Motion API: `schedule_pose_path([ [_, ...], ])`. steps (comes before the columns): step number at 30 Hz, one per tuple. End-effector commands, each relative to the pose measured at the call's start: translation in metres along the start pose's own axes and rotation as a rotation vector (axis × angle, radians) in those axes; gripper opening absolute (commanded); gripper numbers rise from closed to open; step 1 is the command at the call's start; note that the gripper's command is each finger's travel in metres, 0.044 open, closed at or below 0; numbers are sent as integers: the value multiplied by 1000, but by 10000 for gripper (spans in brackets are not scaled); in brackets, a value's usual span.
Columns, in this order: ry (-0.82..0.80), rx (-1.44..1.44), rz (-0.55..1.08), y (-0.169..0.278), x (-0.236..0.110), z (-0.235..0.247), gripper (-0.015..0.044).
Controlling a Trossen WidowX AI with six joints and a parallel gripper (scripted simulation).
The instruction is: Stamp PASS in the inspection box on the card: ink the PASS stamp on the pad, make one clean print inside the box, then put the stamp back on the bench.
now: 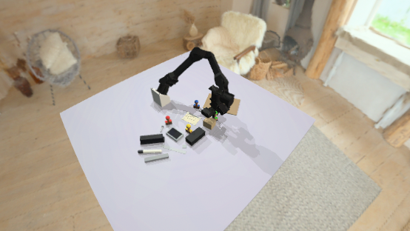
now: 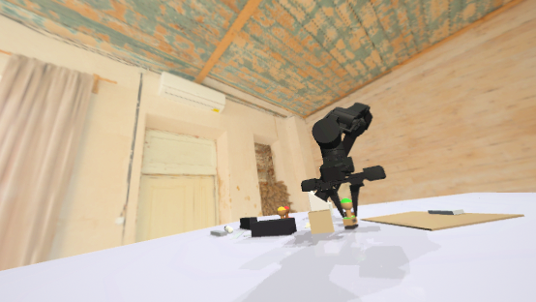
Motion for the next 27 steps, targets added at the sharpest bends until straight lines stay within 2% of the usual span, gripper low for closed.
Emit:
schedule_pose_path([
  [1,0,-1,0,0,-1,0,0],
  [27,-3,-1,0,-1,-14,0,0],
])
Point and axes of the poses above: the point midway between the two fingers, 35 mm back from their tips, its own x axis out along the fingers, its own z axis across the jaws, y = z × x, the point moved 1 cm from there along -x, back along the fingers, and after that the axes turned 4 degrees about x, right-handed, at the moved point
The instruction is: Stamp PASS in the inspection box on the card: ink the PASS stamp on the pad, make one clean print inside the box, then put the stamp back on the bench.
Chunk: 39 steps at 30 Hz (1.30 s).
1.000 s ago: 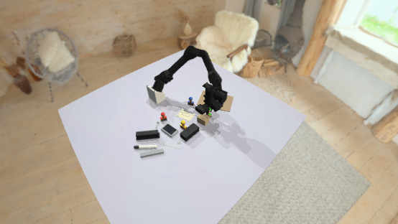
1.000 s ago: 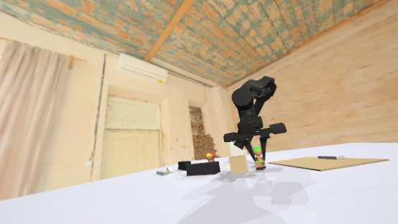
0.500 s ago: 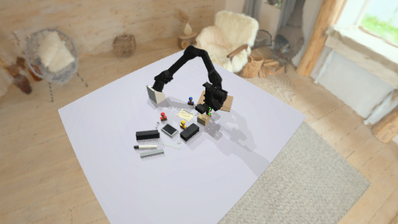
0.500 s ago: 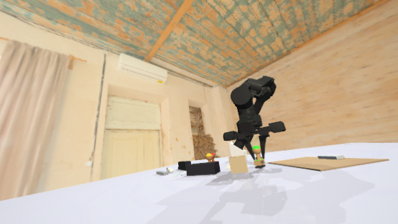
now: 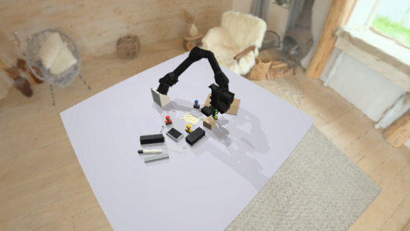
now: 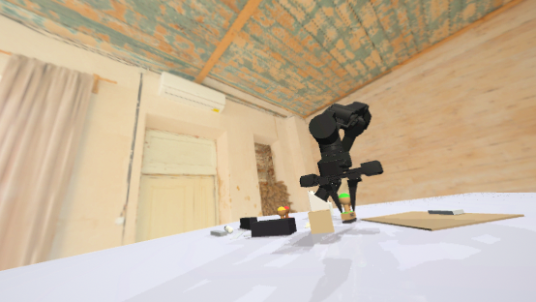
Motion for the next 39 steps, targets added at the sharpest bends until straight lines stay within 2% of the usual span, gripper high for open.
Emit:
schedule_pose_path([
  [1,-5,-4,-1,0,-3,1,0],
  [39,-10,-4,-2,-1,-21,1,0],
])
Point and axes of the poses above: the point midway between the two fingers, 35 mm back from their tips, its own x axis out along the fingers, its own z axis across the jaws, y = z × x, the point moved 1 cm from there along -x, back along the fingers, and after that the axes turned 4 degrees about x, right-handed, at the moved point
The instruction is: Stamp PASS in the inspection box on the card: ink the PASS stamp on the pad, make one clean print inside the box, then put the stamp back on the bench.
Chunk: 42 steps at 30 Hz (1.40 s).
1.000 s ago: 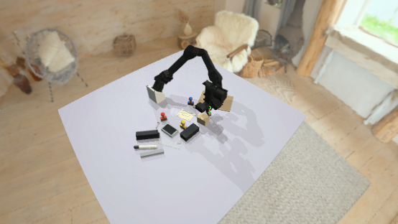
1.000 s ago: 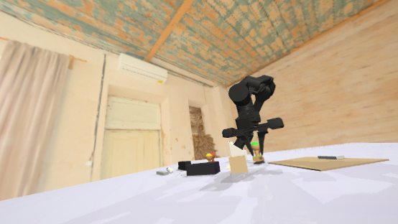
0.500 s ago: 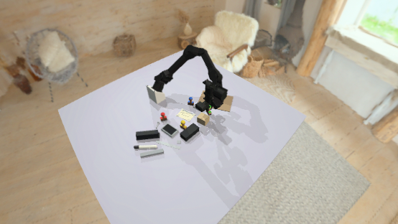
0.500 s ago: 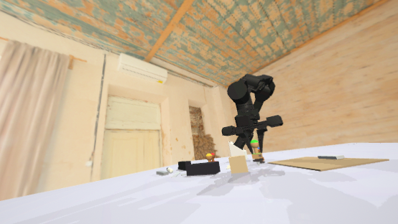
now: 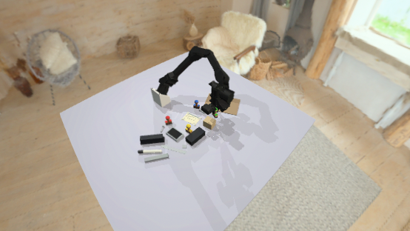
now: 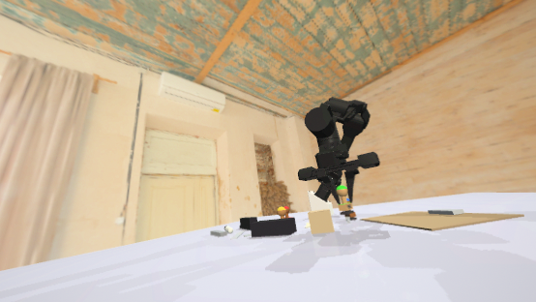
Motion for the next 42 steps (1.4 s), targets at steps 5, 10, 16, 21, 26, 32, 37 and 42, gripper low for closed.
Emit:
schedule_pose_path([
  [5,-7,-4,-1,0,-5,1,0],
  [10,-8,-4,-1,0,-7,1,0],
  [16,-9,-4,-1,0,-10,1,0],
  [21,-10,-4,-2,0,-12,1,0],
  [26,-11,-4,-2,0,-15,1,0],
  [32,-12,-4,-2,0,-18,1,0],
  [37,-13,-4,-2,0,-20,1,0],
  [42,-14,-4,-2,1,-23,1,0],
])
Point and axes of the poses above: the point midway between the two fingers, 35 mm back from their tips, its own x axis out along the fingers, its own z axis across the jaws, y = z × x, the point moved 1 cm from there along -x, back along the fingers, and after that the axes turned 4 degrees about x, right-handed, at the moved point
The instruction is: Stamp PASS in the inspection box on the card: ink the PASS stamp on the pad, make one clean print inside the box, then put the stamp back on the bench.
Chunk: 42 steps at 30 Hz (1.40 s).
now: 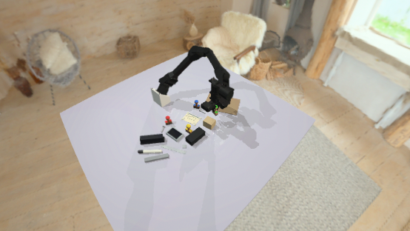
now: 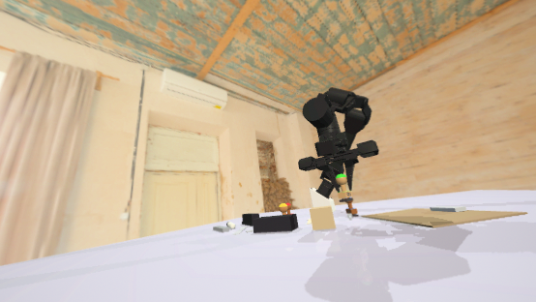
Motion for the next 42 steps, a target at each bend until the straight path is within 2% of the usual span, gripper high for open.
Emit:
schedule_pose_path([
  [1,-7,-4,-1,0,-3,1,0],
  [29,-12,-4,-3,1,-16,0,0],
  [42,26,3,-13,-4,-23,-106,0],
])
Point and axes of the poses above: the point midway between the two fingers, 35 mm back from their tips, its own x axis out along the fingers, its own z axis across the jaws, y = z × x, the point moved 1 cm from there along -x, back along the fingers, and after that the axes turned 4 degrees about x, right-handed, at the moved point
